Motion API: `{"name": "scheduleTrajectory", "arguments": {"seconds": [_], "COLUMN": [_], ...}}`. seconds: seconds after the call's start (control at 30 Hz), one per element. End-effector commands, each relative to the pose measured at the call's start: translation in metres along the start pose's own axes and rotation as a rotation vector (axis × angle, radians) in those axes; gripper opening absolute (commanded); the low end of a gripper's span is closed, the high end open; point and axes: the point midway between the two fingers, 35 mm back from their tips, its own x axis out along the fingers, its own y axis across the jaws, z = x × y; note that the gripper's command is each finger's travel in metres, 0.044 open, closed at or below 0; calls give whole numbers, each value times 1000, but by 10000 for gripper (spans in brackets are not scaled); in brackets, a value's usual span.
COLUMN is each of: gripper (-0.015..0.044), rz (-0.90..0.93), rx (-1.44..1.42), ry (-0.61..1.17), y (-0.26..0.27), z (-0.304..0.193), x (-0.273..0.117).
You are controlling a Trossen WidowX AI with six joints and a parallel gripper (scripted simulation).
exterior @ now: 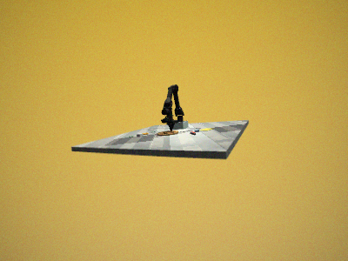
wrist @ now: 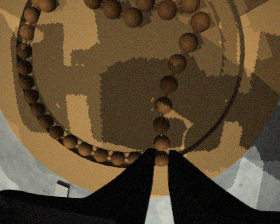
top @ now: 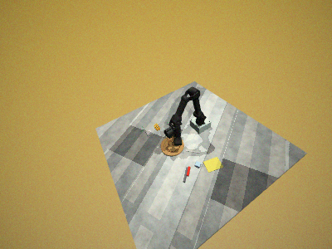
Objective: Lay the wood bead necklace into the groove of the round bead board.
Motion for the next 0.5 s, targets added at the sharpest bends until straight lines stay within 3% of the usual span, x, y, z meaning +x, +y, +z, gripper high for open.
{"name": "scheduleTrajectory", "arguments": {"seconds": [0.0, 0.07, 0.47], "gripper": [0, 0, 315], "rz": [-7, -7, -2], "rx": [-4, -4, 0], "ry": [5, 5, 2], "y": [-2, -2, -1], "z": [-2, -2, 0], "x": [5, 5, 2]}}
